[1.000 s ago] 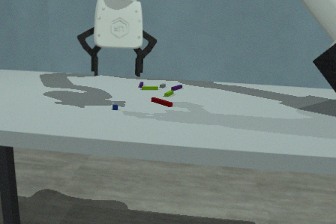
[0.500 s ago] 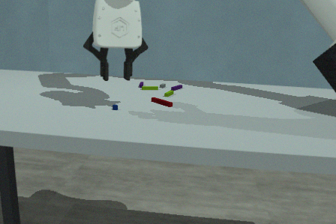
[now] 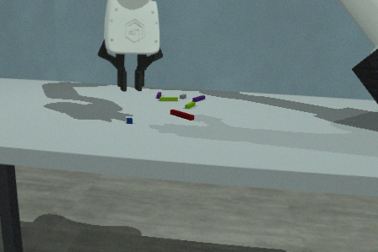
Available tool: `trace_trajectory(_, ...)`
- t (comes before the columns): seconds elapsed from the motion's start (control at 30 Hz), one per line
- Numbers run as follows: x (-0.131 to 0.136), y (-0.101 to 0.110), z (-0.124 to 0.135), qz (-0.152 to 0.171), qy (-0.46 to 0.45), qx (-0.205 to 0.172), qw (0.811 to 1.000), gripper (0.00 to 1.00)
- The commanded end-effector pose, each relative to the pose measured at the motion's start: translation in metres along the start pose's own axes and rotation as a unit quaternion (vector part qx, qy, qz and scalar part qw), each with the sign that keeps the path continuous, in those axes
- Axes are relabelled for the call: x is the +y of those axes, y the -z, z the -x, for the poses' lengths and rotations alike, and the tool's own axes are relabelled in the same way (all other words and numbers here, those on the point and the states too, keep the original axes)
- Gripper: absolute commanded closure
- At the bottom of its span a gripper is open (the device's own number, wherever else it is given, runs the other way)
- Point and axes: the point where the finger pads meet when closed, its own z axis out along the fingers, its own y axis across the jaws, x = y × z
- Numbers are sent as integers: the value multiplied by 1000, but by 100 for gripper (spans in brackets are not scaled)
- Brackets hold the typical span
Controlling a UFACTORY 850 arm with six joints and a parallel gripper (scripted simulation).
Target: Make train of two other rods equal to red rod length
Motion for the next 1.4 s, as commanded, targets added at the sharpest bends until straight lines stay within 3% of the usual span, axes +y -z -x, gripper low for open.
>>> trace_trajectory(0.0, -1, 1, 0, -1, 0, 0, 1000, 76)
trace_trajectory(0.73, -1, -1, 0, -1, 0, 0, 1000, 76)
trace_trajectory(1.37, -1, -19, 0, 0, 0, 0, 1000, 76)
